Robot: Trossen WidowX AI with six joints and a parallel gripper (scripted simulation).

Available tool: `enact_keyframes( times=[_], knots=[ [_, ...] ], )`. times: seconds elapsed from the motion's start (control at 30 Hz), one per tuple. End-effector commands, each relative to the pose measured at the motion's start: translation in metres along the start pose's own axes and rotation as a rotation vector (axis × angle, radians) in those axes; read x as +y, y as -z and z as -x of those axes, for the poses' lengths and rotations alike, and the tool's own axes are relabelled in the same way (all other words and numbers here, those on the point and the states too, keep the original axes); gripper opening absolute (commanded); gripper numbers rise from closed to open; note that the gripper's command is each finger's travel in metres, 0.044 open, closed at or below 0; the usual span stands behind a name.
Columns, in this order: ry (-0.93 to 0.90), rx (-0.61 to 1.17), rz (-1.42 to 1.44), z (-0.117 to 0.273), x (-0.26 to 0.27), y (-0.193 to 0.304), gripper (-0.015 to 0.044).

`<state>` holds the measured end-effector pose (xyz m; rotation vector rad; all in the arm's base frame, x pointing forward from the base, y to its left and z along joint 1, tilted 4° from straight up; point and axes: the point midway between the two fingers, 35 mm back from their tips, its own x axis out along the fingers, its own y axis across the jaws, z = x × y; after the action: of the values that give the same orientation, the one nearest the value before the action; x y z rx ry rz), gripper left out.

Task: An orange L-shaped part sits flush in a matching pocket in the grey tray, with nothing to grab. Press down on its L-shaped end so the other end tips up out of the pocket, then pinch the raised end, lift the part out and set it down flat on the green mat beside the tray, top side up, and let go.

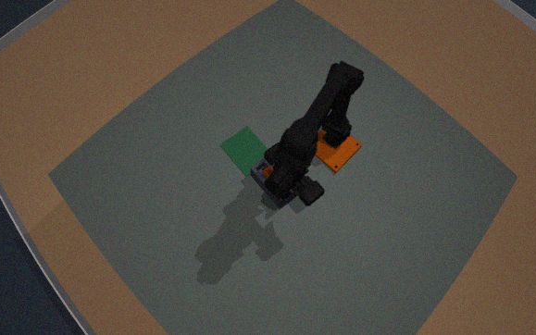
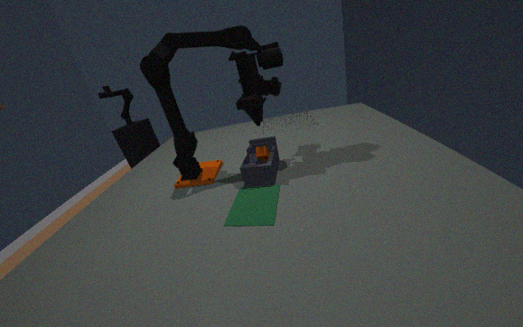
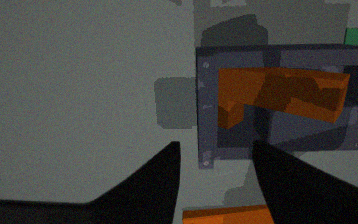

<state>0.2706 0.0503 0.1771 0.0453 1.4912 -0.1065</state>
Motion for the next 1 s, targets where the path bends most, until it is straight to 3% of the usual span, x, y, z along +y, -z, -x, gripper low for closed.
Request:
enact_keyframes(
  times=[0.0,0.2,0.33,0.8,0.97],
  knots=[
    [0.000,0.000,0.000,0.000,0.000,0.000,0.0180],
    [0.000,0.000,0.000,0.000,0.000,0.000,0.0180],
    [0.001,0.000,0.129,0.000,-0.006,-0.002,0.0280],
    [0.008,0.011,1.282,0.003,-0.063,-0.010,0.0280],
    [0.008,0.015,1.492,0.004,-0.076,-0.011,0.0280]
  ],
)
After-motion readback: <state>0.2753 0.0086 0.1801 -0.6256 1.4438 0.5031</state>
